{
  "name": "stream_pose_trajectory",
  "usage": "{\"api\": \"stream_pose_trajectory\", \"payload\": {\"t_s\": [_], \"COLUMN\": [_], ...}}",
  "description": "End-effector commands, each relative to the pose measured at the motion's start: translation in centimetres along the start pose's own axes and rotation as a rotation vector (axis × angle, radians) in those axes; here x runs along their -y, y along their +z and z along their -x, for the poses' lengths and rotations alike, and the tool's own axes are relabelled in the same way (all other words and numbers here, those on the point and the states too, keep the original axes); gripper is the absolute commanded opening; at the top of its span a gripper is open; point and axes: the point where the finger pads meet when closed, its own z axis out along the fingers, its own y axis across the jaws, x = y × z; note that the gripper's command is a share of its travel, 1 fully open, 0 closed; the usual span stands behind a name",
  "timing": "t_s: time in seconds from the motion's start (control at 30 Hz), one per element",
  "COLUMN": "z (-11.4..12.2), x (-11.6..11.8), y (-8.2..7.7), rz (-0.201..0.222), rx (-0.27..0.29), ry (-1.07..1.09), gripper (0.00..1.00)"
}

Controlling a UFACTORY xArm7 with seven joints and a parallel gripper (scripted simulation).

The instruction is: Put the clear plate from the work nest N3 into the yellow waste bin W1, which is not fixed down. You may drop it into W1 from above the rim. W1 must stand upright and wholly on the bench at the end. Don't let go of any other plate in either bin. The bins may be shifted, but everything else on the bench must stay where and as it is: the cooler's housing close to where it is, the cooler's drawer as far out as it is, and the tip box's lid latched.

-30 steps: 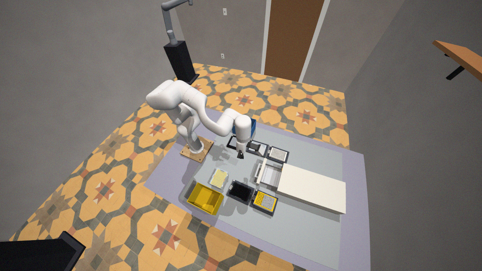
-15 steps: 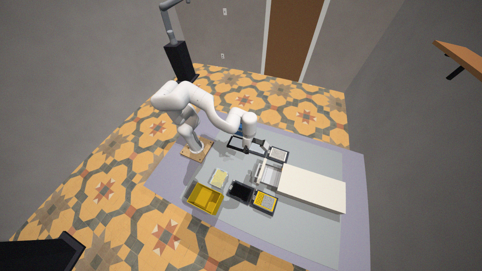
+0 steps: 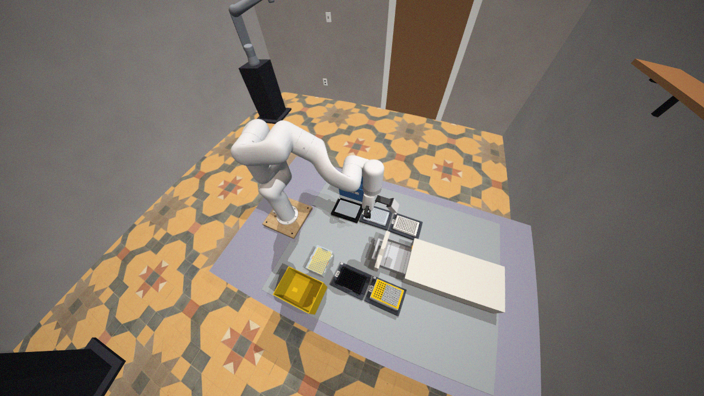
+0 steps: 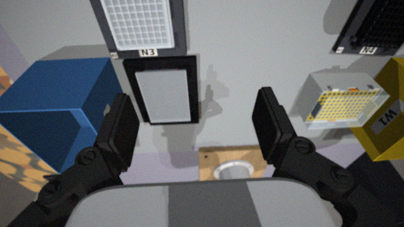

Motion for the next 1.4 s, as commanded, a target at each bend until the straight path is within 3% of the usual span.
{"api": "stream_pose_trajectory", "payload": {"t_s": [0.0, 0.47, 1.07, 1.37], "z": [-0.8, -2.2, -2.2, -2.2], "x": [2.1, 7.3, 7.3, 7.3], "y": [1.0, 3.6, 3.6, 5.1], "rz": [0.002, 0.001, 0.001, 0.001], "rx": [-0.004, -0.004, -0.004, -0.004], "ry": [0.0, 0.0, 0.0, 0.0], "gripper": [1.0, 1.0, 1.0, 1.0]}}
